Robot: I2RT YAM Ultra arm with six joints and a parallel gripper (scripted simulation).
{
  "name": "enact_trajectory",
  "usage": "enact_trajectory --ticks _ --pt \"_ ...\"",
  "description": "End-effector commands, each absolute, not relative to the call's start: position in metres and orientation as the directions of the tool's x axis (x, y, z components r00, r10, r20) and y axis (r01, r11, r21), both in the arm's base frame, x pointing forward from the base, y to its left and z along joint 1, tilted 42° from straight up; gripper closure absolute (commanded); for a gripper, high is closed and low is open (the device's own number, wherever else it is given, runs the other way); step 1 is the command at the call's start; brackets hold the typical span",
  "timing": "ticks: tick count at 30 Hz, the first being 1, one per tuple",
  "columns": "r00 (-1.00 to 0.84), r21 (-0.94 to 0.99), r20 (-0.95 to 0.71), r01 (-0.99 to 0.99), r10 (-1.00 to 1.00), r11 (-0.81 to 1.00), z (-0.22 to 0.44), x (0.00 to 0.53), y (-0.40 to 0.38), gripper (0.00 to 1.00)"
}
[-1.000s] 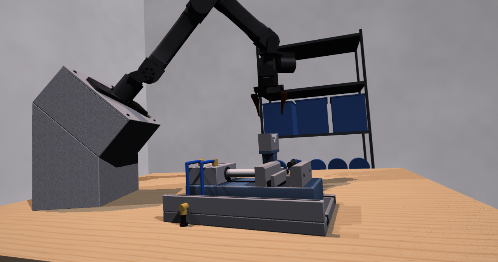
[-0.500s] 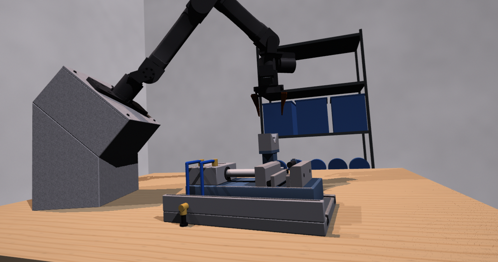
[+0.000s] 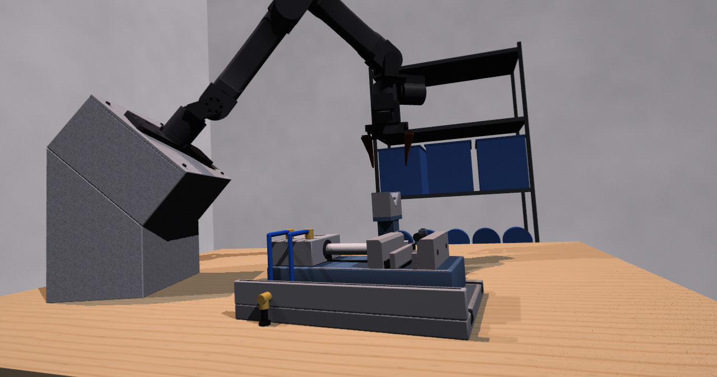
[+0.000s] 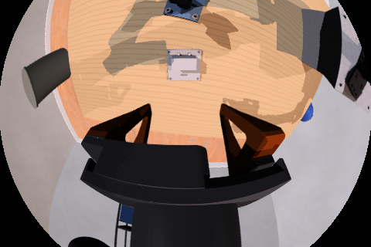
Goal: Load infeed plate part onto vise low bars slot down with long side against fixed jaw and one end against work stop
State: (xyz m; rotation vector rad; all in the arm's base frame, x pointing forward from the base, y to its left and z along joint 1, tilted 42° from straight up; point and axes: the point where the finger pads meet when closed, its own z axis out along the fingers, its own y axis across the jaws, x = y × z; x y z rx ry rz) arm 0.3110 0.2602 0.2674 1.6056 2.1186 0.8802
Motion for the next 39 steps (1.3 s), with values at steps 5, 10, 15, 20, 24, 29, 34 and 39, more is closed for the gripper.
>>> enact_trajectory --ticks 5,10,15,20,24,29,34,39 --pt "-0.306 0.674 0.101 0.721 0.947 0.161 0.280 0.310 0.263 0.19" --pt "-0.305 0.689 0.112 0.710 0.946 0.148 0.286 0.312 0.262 0.19" --pt "-0.297 0.667 0.092 0.727 0.950 0.163 0.268 0.316 0.261 0.19" --pt "-0.295 0.664 0.087 0.729 0.952 0.165 0.262 0.320 0.260 0.19" --pt "-0.297 0.665 0.089 0.729 0.951 0.165 0.260 0.323 0.262 0.19" --pt "-0.299 0.673 0.099 0.723 0.949 0.158 0.263 0.323 0.262 0.19" --pt "-0.300 0.653 0.088 0.738 0.950 0.173 0.245 0.329 0.266 0.19" --pt "-0.299 0.651 0.086 0.739 0.951 0.174 0.237 0.335 0.268 0.19"
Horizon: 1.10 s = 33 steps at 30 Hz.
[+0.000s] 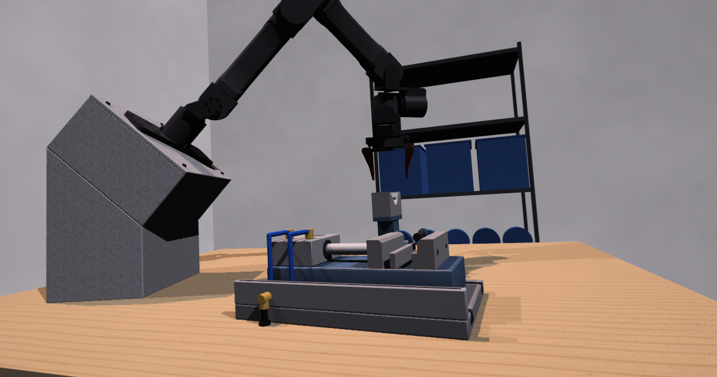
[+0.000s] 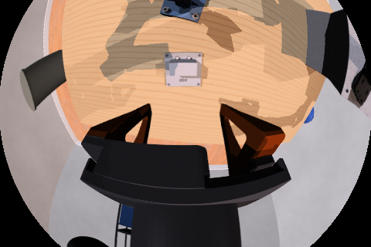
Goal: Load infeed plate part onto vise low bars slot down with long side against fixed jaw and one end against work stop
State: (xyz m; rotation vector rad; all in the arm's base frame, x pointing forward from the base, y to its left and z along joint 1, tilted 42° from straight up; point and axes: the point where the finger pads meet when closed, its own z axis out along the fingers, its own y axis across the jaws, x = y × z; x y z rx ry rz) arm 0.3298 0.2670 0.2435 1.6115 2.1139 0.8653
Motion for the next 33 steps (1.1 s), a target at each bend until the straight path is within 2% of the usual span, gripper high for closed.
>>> enact_trajectory --ticks 1,4,5,8,22,33 --pt "-0.300 0.649 0.085 0.741 0.950 0.175 0.234 0.335 0.269 0.19" --pt "-0.300 0.648 0.086 0.741 0.950 0.175 0.232 0.337 0.269 0.19" --pt "-0.311 0.699 0.119 0.700 0.943 0.143 0.263 0.337 0.273 0.19" --pt "-0.297 0.649 0.084 0.741 0.951 0.173 0.226 0.343 0.271 0.19" --pt "-0.313 0.675 0.101 0.719 0.944 0.166 0.219 0.356 0.282 0.19" --pt "-0.301 0.659 0.093 0.733 0.949 0.168 0.187 0.379 0.288 0.19"
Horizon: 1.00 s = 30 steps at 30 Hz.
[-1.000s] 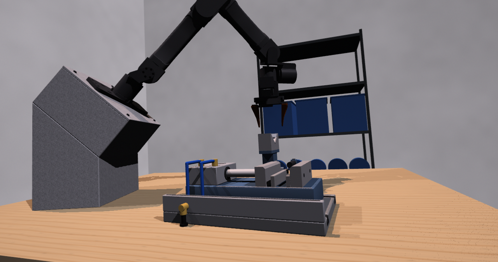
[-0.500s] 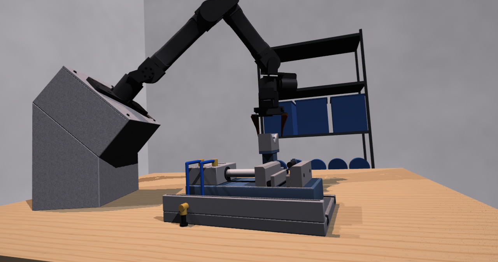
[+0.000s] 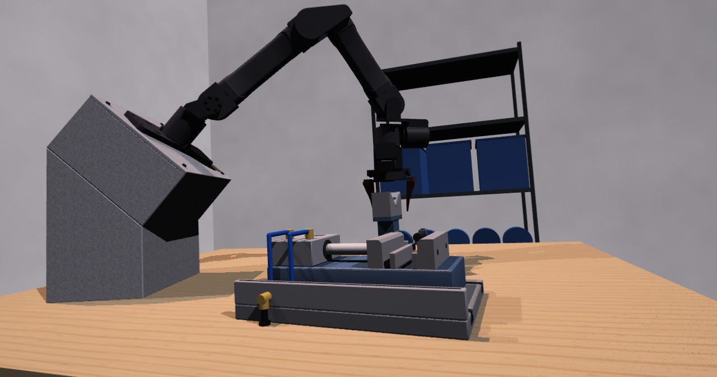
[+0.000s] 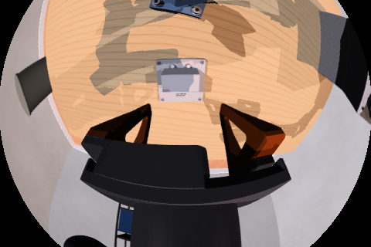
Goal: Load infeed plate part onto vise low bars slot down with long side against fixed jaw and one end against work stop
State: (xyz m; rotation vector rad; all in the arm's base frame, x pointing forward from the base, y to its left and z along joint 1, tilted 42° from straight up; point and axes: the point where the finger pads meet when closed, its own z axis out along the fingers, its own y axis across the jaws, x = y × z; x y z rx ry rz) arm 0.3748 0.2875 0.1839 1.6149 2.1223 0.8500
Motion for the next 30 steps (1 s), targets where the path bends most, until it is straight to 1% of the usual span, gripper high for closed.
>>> enact_trajectory --ticks 1,5,6,7,10,20,22,23,25,30 --pt "-0.298 0.661 0.093 0.732 0.950 0.166 0.185 0.382 0.287 0.19" --pt "-0.297 0.653 0.087 0.738 0.951 0.170 0.176 0.385 0.289 0.19" --pt "-0.312 0.678 0.102 0.717 0.945 0.164 0.192 0.381 0.293 0.19" --pt "-0.309 0.665 0.095 0.727 0.946 0.170 0.181 0.387 0.296 0.19" --pt "-0.300 0.673 0.100 0.722 0.949 0.157 0.180 0.397 0.296 0.19" --pt "-0.300 0.678 0.101 0.719 0.949 0.155 0.165 0.412 0.303 0.19" --pt "-0.300 0.678 0.101 0.719 0.949 0.155 0.165 0.412 0.303 0.19" --pt "-0.316 0.701 0.115 0.698 0.942 0.148 0.181 0.408 0.308 0.19" --pt "-0.309 0.677 0.102 0.718 0.946 0.161 0.160 0.414 0.308 0.19" --pt "-0.301 0.678 0.101 0.719 0.948 0.156 0.153 0.422 0.308 0.19"
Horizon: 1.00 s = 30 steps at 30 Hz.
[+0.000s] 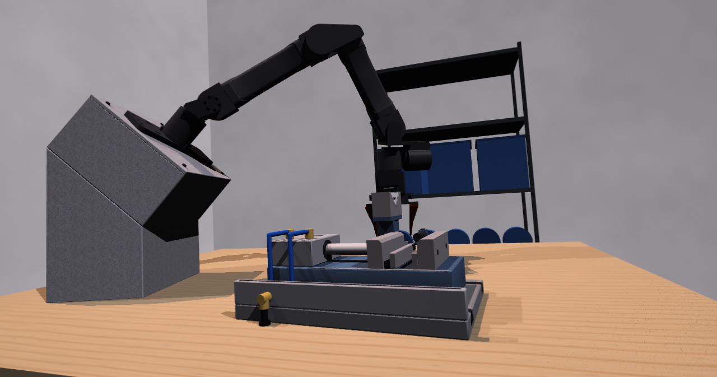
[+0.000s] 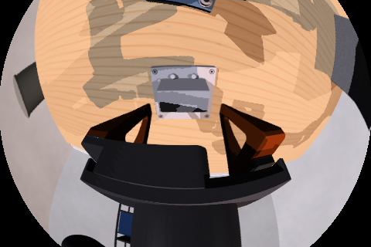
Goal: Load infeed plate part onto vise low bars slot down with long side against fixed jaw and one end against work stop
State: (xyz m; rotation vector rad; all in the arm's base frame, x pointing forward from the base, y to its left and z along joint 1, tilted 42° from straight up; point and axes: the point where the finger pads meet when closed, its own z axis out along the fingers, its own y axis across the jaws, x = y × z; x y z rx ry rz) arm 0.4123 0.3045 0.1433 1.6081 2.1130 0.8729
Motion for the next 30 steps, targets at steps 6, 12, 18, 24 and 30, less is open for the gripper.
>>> enact_trajectory --ticks 6,12,18,24,30 --pt "-0.302 0.682 0.103 0.715 0.948 0.153 0.149 0.428 0.311 0.19" --pt "-0.306 0.678 0.101 0.718 0.947 0.160 0.141 0.431 0.314 0.19" --pt "-0.303 0.681 0.102 0.715 0.947 0.155 0.140 0.435 0.314 0.19" --pt "-0.300 0.677 0.100 0.720 0.948 0.156 0.130 0.440 0.316 0.19" --pt "-0.305 0.691 0.107 0.707 0.946 0.150 0.139 0.441 0.318 0.19"
